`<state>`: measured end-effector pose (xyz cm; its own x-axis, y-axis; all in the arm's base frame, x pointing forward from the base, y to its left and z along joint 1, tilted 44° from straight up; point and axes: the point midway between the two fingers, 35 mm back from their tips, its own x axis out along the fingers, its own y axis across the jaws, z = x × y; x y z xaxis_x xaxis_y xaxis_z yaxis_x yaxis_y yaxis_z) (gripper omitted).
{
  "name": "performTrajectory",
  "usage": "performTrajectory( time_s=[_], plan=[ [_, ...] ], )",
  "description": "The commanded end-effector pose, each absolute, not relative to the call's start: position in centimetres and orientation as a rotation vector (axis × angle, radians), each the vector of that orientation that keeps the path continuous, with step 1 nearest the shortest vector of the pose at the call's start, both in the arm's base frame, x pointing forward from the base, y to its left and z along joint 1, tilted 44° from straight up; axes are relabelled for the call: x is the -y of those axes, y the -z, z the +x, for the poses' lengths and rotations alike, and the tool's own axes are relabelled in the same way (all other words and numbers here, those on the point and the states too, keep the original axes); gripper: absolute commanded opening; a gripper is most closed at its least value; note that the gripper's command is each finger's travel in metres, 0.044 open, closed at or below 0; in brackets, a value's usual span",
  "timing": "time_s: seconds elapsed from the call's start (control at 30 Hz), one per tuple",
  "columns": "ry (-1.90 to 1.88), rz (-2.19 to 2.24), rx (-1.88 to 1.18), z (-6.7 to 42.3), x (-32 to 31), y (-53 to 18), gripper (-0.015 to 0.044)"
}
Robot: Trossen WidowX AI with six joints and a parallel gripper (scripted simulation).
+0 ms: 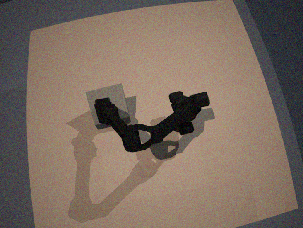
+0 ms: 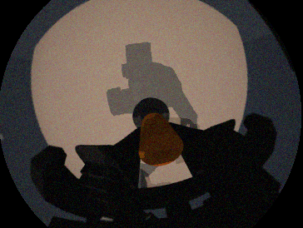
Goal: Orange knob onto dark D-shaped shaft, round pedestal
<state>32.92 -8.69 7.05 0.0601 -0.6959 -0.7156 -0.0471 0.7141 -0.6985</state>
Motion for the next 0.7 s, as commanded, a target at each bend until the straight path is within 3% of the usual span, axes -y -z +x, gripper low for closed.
performTrajectory(
  time_s=[0.0,0.67],
  plan=[
    [0.547,-0.659,-1.446,32.90,8.81,-7.00,0.0000],
    [0.487,-0.727,-1.476,32.92,8.41,-7.21,0.0000]
  ],
)
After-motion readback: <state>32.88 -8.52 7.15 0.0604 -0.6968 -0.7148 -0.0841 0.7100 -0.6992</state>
